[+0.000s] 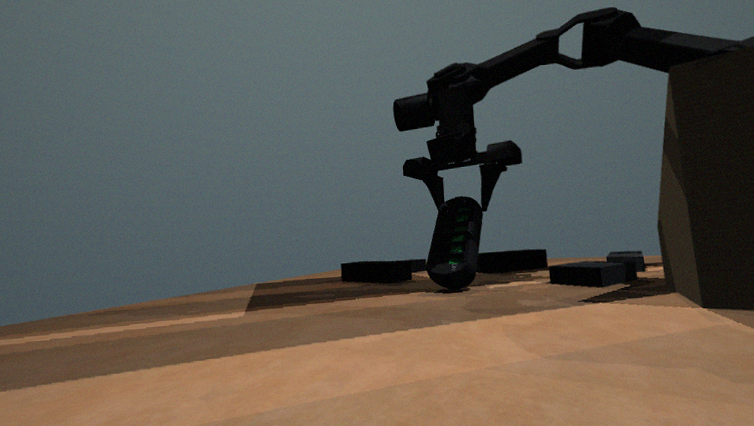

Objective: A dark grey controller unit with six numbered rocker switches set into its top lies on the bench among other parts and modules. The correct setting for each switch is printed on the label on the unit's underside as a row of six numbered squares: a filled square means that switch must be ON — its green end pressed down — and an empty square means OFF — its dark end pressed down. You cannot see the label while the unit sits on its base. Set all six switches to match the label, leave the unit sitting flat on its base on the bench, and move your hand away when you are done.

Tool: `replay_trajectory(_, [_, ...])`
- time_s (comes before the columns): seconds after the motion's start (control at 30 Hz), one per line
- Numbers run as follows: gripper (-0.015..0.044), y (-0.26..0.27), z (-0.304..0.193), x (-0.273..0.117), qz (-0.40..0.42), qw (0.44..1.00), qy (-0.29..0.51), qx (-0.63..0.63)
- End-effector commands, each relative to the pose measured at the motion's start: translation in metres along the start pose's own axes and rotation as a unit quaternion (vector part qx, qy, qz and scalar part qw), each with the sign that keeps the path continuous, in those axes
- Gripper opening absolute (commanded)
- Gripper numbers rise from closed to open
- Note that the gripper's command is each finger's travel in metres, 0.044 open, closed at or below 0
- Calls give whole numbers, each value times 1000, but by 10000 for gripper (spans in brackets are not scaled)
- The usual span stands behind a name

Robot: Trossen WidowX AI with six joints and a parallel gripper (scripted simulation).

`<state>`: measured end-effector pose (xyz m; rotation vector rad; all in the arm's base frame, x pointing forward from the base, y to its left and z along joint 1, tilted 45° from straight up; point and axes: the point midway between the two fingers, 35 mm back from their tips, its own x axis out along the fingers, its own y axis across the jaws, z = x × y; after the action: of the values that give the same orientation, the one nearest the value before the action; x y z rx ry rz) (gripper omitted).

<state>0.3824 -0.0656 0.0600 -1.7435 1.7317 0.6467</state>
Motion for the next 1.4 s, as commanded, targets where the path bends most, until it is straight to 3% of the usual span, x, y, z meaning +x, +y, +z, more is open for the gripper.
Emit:
replay_trajectory(0.0, [338, 3, 0, 7, 7, 1000, -2, -2])
replay_trajectory(1.37, [338, 3, -24, 28, 7, 1000, -1, -2])
